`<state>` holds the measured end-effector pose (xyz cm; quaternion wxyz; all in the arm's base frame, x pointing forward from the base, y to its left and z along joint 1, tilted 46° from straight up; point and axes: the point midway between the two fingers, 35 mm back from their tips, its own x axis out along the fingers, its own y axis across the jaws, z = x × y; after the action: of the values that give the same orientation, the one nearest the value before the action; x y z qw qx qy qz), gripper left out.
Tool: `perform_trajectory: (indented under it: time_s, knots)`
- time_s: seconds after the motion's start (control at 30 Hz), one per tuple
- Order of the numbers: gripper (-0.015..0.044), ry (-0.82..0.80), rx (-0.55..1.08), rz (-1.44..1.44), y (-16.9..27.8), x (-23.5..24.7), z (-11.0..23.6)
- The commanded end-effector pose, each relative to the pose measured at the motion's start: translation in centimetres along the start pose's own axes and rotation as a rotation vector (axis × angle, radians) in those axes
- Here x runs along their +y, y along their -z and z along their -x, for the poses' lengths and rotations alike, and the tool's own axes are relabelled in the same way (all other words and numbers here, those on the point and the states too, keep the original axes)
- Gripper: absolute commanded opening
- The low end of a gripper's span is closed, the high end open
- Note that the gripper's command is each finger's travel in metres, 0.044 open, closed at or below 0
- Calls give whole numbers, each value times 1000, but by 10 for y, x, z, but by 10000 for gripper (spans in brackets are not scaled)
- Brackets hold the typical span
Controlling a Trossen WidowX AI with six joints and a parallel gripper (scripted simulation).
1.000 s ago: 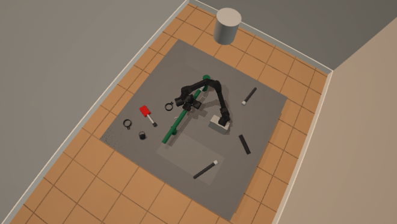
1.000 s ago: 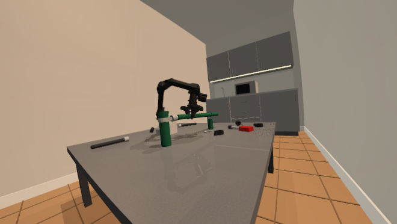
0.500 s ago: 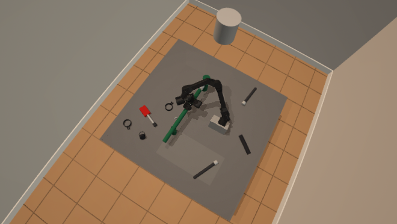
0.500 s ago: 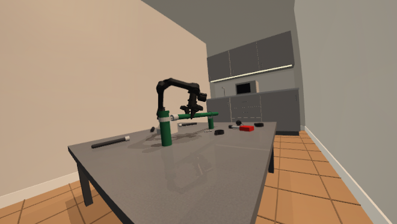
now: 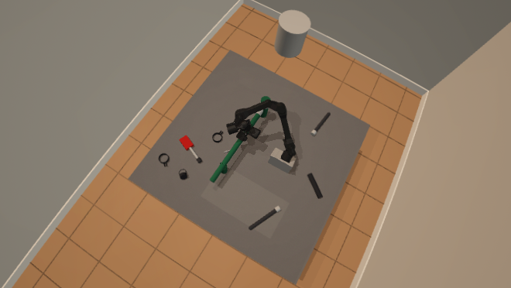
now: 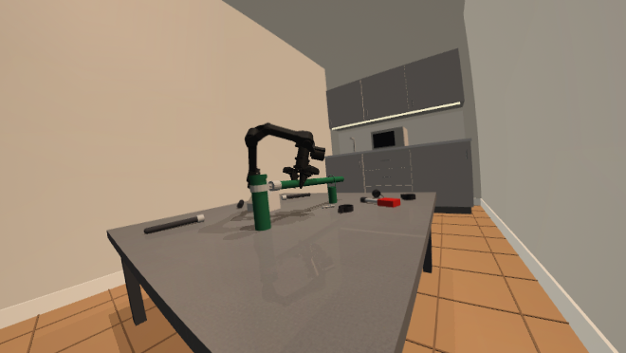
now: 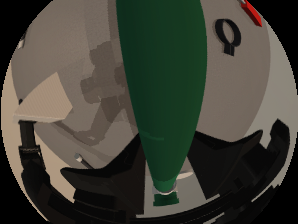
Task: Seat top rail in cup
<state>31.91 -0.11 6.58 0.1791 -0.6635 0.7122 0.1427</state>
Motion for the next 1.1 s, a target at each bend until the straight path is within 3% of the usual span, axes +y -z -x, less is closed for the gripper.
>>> perform_trajectory:
  time_s: [0.0, 1.07]
  knots:
    - [0, 12, 9, 4, 6, -1, 2]
    - [0, 1, -1, 0, 0, 0, 0]
